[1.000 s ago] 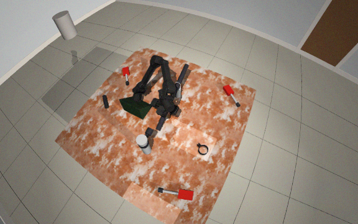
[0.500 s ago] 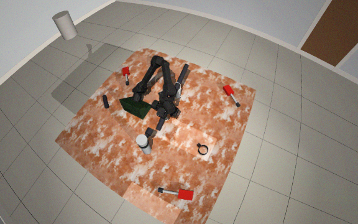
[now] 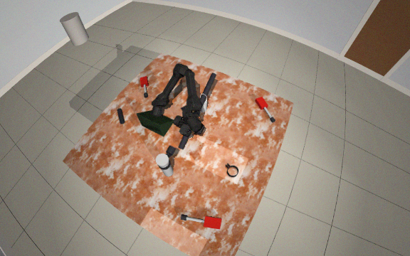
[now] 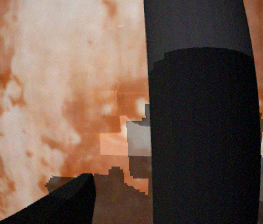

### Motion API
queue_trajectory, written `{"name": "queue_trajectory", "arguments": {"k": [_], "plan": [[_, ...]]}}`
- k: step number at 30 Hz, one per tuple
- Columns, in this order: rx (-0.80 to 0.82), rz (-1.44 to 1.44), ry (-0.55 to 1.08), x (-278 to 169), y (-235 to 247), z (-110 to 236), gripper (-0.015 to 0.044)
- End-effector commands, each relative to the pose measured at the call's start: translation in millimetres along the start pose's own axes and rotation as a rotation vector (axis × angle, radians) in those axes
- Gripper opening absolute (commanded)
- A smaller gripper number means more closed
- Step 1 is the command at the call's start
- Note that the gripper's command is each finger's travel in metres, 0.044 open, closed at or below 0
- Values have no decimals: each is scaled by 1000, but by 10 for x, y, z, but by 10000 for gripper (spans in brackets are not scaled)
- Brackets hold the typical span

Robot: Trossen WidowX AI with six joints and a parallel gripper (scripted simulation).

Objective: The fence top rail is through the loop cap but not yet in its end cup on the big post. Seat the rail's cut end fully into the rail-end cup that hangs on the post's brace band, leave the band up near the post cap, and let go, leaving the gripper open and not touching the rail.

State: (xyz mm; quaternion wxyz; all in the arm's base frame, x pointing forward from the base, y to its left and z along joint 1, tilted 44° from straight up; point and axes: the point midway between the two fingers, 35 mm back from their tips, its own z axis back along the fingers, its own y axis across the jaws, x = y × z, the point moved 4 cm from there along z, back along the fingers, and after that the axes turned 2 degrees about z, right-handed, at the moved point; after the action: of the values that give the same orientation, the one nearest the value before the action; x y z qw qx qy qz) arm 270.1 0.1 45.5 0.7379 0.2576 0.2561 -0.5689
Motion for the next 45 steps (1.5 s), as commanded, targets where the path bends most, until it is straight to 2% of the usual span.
{"name": "queue_trajectory", "arguments": {"k": [1,6,13,17,24,36,45], "plan": [[-5,-9,8,-7,-24,-30,282],[-5,-9,8,-7,-24,-30,151],[-5,-9,8,-7,-24,-30,105],[-5,-9,8,-3,-18,4,0],[-6,-3,-37,38,-3,129,0],[-25,-4,-365,242,-20,858,0],[-25,-5,-370,244,-21,870,0]]}}
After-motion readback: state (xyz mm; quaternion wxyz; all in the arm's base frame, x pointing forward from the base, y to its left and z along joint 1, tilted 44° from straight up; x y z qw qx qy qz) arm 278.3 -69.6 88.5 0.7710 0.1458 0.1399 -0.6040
